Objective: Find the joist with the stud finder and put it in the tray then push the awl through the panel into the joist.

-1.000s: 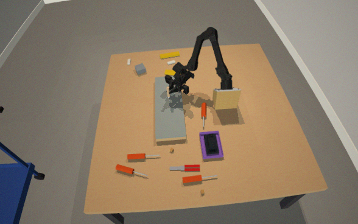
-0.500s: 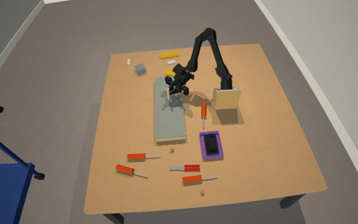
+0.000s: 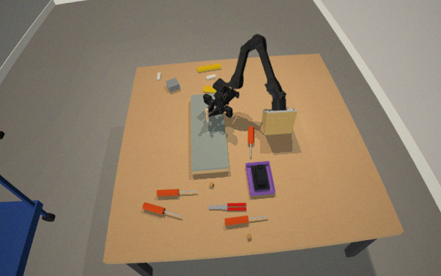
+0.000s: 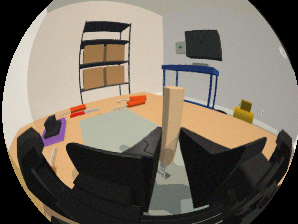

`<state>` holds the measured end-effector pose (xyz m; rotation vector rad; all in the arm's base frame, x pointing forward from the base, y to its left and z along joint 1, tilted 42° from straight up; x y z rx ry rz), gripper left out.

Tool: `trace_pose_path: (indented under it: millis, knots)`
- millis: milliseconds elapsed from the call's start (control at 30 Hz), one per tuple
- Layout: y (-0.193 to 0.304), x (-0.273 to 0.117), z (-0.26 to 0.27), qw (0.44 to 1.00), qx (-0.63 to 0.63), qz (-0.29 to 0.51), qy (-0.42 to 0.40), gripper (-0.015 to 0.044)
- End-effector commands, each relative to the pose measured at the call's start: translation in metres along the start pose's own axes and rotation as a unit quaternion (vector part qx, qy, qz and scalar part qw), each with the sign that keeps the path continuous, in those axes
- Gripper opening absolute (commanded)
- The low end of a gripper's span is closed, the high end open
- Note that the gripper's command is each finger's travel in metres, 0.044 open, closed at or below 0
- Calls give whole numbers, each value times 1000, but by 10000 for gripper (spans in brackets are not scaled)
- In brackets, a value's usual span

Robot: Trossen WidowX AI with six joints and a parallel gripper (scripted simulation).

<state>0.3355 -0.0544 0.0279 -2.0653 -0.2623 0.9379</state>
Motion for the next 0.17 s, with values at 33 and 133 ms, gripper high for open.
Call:
trace_pose_path:
  millis: [33,133]
  knots:
    - [0,0,0,1000,0,0,0,0]
    - [0,0,0,1000,0,0,0,0]
Point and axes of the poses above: the point midway between the two fingers, 35 mm back from their tips, its own x axis out along the fingers, its own z axis across the jaws, y = z × x, the point moved 2 cm from there along -x, back along the fingers, and after that the axes turned 8 degrees about x, right-handed, at the moved point
